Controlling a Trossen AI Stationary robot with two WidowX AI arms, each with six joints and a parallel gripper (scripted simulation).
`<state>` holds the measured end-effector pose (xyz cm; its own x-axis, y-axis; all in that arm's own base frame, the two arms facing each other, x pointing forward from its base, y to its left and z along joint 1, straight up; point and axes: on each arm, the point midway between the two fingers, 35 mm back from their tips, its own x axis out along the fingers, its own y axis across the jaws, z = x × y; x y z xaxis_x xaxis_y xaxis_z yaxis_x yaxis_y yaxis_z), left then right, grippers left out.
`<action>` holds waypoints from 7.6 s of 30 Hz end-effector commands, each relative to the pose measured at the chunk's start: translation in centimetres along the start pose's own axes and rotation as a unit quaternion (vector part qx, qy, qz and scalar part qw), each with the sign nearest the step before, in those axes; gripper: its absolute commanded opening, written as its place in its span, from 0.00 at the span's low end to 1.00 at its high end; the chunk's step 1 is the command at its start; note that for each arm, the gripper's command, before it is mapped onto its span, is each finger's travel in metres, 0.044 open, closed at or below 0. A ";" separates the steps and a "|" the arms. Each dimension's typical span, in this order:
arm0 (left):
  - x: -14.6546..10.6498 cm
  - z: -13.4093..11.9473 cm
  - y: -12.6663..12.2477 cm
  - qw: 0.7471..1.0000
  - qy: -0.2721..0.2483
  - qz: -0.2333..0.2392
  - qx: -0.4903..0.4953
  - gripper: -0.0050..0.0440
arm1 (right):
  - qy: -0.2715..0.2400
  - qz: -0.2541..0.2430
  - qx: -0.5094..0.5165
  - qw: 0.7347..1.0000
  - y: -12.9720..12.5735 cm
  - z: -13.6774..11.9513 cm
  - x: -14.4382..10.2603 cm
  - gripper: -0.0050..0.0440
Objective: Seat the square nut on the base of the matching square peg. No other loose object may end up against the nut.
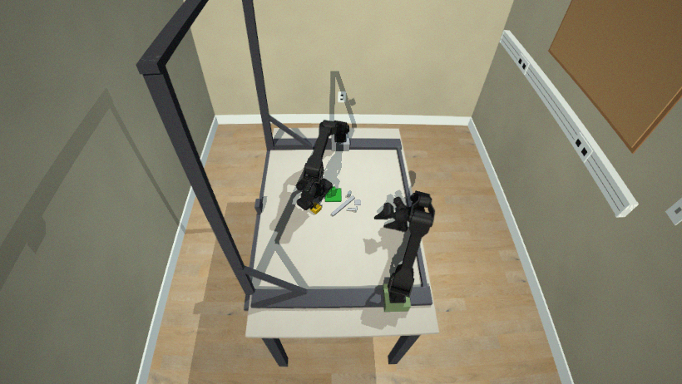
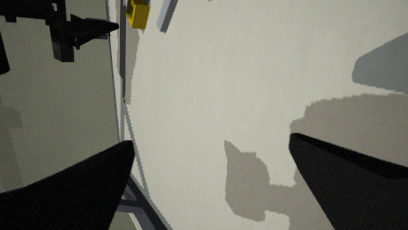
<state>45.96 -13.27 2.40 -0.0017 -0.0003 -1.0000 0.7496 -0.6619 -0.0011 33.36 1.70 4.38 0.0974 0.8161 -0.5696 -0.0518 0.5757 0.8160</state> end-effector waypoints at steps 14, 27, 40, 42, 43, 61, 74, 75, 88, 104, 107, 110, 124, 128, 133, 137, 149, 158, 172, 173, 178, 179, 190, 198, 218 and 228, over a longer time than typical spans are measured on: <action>-1.5 -0.2 0.4 1.000 0.009 0.017 0.001 0.71 | -0.119 0.072 -0.346 0.928 1.7 0.8 -1.7 1.00; -1.5 -0.2 0.4 1.000 0.009 0.017 0.001 0.71 | -0.219 0.067 -0.538 0.811 2.4 1.2 -3.1 1.00; -1.5 -0.2 0.4 1.000 0.009 0.017 0.001 0.71 | -0.253 0.049 -0.613 0.747 2.6 1.2 -3.5 1.00; 0.1 -0.1 0.1 1.000 0.003 0.005 0.001 0.71 | -0.253 0.049 -0.613 0.747 2.6 1.2 -3.5 1.00; 0.4 -0.1 0.2 1.000 0.003 0.005 0.001 0.71 | -0.253 0.049 -0.613 0.747 2.6 1.2 -3.5 1.00; 2.2 -0.2 0.4 1.000 0.007 0.013 0.001 0.59 | -0.253 0.049 -0.613 0.747 2.6 1.2 -3.5 1.00; 1.9 -0.3 0.6 1.000 0.009 0.017 0.001 0.47 | -0.252 0.050 -0.612 0.748 2.6 1.2 -3.5 1.00; 1.9 -0.3 0.6 1.000 0.009 0.017 0.001 0.46 | -0.252 0.050 -0.612 0.748 2.6 1.2 -3.5 1.00; -0.7 -0.4 0.8 0.999 0.014 0.030 0.001 0.43 | -0.252 0.050 -0.612 0.748 2.6 1.2 -3.5 1.00; -4.2 -0.2 0.5 1.000 0.011 0.021 0.001 0.43 | -0.249 0.042 -0.605 0.755 1.7 1.2 -2.8 1.00; -4.5 -0.2 0.5 1.000 0.011 0.021 0.001 0.43 | -0.251 0.033 -0.607 0.753 1.4 1.4 -2.7 1.00; -4.9 -0.2 0.5 1.000 0.011 0.021 0.001 0.43 | -0.242 0.047 -0.556 0.794 1.0 0.4 -1.9 1.00; -7.5 -0.3 0.3 0.999 0.016 0.033 0.001 0.43 | -0.219 0.078 -0.409 0.882 0.0 -2.6 0.2 1.00; -7.8 -0.3 0.2 0.999 0.016 0.032 0.001 0.43 | -0.215 0.084 -0.368 0.901 -0.3 -2.9 0.5 1.00; -8.1 -0.2 0.1 0.999 0.016 0.033 0.001 0.43 | -0.217 0.084 -0.345 0.909 -0.6 -2.8 0.6 1.00; -8.3 -0.2 0.1 0.999 0.016 0.033 0.001 0.43 | -0.226 0.074 -0.358 0.903 -0.8 -2.2 0.5 1.00; -8.4 -0.2 0.1 0.999 0.016 0.033 0.001 0.43 | -0.259 0.034 -0.443 0.858 -1.2 0.2 -0.4 1.00; -8.0 -0.2 -0.6 1.000 0.013 0.027 0.001 0.43 | -0.279 0.008 -0.494 0.823 -1.1 1.6 -1.1 1.00; -7.8 -0.4 -3.8 1.000 0.014 0.025 0.001 0.43 | -0.297 0.012 -0.438 0.849 -1.1 1.1 -0.9 1.00; -7.8 -0.4 -3.8 1.000 0.014 0.025 0.001 0.43 | -0.297 0.012 -0.438 0.849 -1.1 1.1 -0.9 1.00; -7.8 -0.4 -4.3 1.000 0.014 0.025 0.001 0.43 | -0.316 -0.006 -0.482 0.818 -0.6 2.0 -1.6 1.00; -7.8 -0.4 -4.6 1.000 0.014 0.025 0.001 0.43 | -0.318 -0.007 -0.482 0.816 -0.5 2.1 -1.7 1.00; -7.5 -0.7 -9.0 1.000 0.014 0.024 0.001 0.43 | -0.338 0.000 -0.453 0.825 0.3 1.7 -2.0 1.00; -7.2 -0.9 -12.1 1.000 0.010 0.013 0.001 0.43 | -0.366 -0.022 -0.518 0.773 1.9 2.4 -3.4 1.00; -7.2 -0.8 -12.2 0.951 0.005 0.018 -0.309 0.43 | -0.374 -0.032 -0.548 0.748 2.5 2.7 -4.0 1.00; -6.9 -0.8 -12.2 0.935 0.004 0.015 -0.354 0.43 | -0.374 -0.032 -0.547 0.748 2.5 2.7 -4.0 1.00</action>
<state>37.27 -4.60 8.35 -0.0014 -0.0032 -1.0000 0.9999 -0.0122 -0.0013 35.58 -0.35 8.82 0.6423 0.7643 -0.0566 -0.7659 0.6429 -0.0112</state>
